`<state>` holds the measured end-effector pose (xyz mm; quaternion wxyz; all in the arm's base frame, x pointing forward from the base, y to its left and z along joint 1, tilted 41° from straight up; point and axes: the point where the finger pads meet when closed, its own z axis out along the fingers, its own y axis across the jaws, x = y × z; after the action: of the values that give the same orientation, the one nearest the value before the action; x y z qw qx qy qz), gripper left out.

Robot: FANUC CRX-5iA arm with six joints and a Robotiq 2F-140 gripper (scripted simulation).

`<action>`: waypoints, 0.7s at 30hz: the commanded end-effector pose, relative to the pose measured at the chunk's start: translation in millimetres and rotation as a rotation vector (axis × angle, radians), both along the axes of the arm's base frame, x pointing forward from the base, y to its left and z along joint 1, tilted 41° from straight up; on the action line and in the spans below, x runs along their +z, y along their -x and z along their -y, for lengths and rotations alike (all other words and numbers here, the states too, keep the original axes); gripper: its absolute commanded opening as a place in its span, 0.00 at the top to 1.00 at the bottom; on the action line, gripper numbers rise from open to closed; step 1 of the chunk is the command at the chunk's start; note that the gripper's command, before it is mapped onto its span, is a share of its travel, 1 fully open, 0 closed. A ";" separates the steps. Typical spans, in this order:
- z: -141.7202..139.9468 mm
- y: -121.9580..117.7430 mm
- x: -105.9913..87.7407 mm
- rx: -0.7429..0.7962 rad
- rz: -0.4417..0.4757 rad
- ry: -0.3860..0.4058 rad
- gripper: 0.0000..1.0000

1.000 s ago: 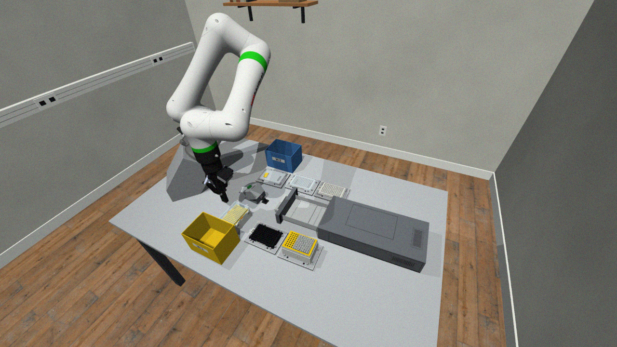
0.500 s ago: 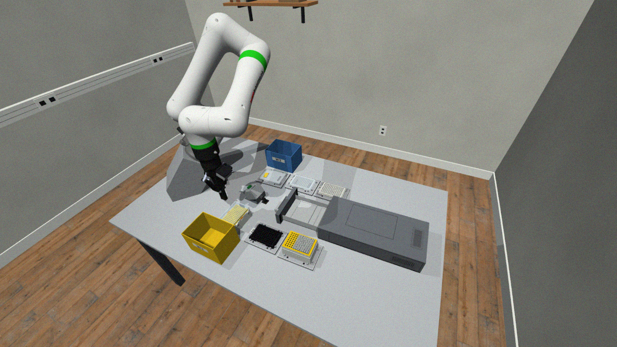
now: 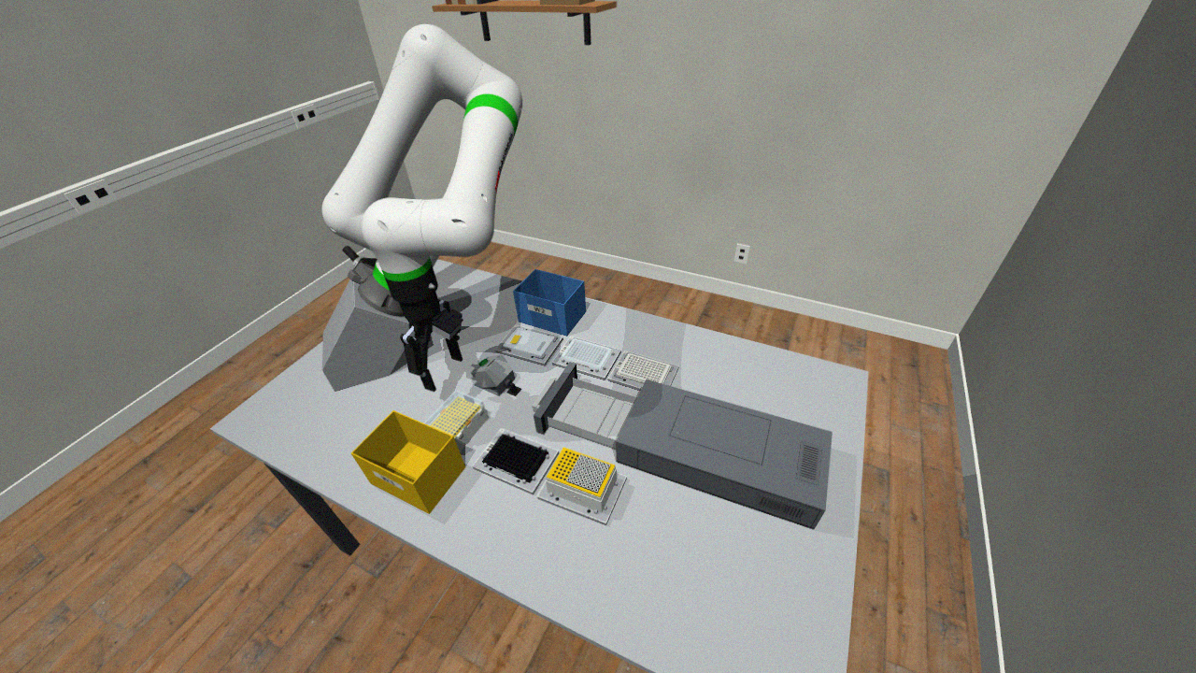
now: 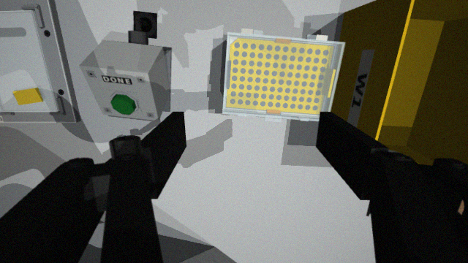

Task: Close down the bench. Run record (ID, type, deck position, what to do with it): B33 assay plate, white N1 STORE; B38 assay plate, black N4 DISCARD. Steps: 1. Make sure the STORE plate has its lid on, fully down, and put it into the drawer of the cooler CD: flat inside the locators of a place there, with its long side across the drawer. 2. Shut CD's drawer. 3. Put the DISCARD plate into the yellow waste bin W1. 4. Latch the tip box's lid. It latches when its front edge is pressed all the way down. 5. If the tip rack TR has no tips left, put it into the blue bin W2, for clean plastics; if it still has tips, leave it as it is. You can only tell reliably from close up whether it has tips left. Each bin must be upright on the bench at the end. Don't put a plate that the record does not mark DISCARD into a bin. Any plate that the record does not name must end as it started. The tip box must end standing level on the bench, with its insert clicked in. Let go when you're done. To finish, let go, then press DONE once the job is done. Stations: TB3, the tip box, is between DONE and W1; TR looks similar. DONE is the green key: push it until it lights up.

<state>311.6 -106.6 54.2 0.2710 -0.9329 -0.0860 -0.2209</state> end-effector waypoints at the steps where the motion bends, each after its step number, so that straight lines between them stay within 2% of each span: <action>1: -8.2 1.2 5.6 -0.001 0.000 0.002 0.30; 21: -70.3 11.1 40.7 -0.001 0.000 0.002 0.30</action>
<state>301.3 -42.5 90.6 0.2711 -0.9328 -0.0863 -0.2210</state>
